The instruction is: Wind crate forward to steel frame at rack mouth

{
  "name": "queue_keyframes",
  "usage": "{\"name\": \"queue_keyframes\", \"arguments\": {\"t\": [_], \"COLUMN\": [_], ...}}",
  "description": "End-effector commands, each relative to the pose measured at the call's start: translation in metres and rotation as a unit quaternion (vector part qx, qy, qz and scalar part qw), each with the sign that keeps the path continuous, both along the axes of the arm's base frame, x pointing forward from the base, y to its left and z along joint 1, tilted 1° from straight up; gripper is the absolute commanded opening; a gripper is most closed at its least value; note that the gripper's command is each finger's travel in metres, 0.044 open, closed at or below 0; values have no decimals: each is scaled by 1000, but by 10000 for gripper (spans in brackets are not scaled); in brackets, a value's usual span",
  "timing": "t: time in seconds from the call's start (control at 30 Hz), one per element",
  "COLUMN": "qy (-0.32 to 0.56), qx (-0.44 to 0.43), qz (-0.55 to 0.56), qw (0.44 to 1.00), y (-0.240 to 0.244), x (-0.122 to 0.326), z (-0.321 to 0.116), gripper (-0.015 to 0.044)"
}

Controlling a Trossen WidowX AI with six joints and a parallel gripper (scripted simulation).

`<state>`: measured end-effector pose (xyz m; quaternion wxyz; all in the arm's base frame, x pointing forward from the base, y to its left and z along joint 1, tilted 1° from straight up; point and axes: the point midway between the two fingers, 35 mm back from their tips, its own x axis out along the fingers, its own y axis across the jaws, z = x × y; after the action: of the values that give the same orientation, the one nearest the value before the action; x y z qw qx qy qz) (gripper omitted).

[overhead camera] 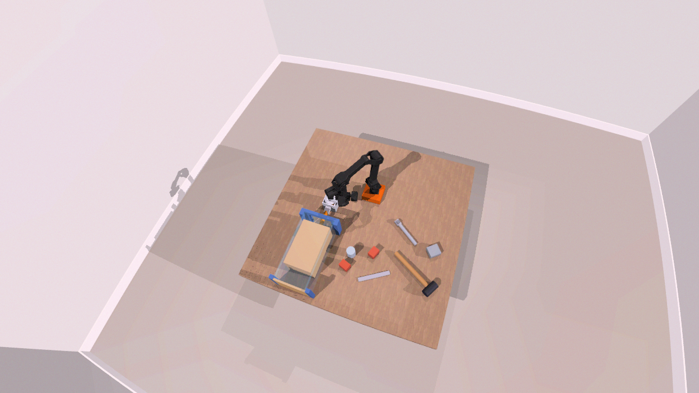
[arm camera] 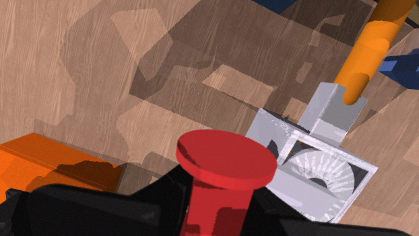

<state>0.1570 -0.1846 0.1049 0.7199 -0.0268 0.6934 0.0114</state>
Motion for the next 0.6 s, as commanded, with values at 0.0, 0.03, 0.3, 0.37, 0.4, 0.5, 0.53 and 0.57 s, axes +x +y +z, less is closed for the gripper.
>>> {"name": "queue_keyframes", "arguments": {"t": [0.0, 0.03, 0.3, 0.37, 0.4, 0.5, 0.53, 0.57], "qy": [18, 18, 18, 18, 19, 19, 19, 19], "qx": [6, 6, 6, 6, 6, 6, 6, 6], "qz": [-8, -8, -8, -8, -8, -8, -8, -8], "qw": [1000, 1000, 1000, 1000, 1000, 1000, 1000, 1000], "y": [3, 3, 3, 3, 3, 2, 2, 2], "x": [-18, -19, -28, -30, -31, -34, -35, -36], "z": [-2, -2, -2, -2, -2, -2, -2, -2], "gripper": [0, 0, 0, 0, 0, 0, 0, 0]}}
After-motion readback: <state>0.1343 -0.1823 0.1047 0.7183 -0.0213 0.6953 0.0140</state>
